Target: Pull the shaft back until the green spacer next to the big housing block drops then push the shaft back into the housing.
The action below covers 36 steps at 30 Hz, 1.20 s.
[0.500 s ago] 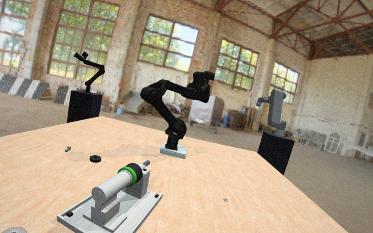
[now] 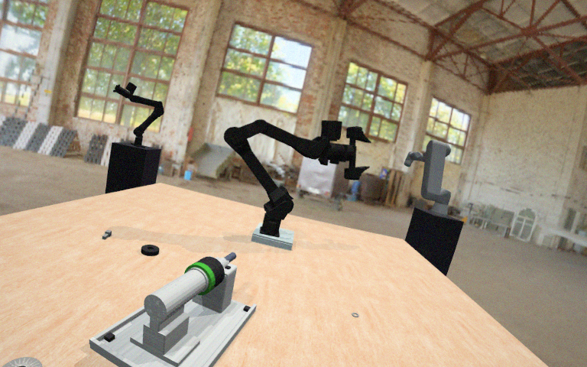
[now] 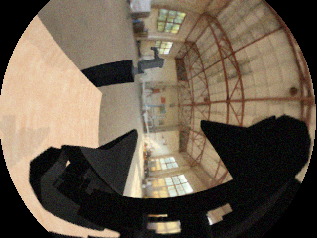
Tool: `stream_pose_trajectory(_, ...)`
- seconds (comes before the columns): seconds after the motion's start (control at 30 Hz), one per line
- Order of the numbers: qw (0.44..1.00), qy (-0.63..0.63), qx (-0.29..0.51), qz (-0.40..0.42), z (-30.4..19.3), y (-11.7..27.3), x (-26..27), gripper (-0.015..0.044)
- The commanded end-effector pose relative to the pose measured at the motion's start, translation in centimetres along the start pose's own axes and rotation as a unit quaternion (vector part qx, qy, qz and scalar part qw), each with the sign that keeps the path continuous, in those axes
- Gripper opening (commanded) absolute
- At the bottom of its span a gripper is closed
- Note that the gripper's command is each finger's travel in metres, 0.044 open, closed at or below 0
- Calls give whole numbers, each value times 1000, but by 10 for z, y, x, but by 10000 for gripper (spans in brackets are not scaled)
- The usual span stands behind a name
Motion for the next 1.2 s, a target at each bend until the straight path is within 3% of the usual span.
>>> stream_pose_trajectory(0.0,995,49,83,31,-32,-2,6,440)
stream_pose_trajectory(0.27,942,150,263,142,-113,18,26,440)
stream_pose_trajectory(0.5,855,205,395,266,-179,67,42,440)
stream_pose_trajectory(0.83,688,210,519,462,-239,180,61,440)
stream_pose_trajectory(1.17,521,117,558,636,-228,309,81,440)
Point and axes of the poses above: the point midway between the two fingers, 35 mm back from their tips, its own y axis back along the fingers, its own x axis across the jaws, z = x × y, the point moved 9 cm from there along y, back along the fingers, and after that the axes turned 7 degrees about -y, right-handed, at the moved point
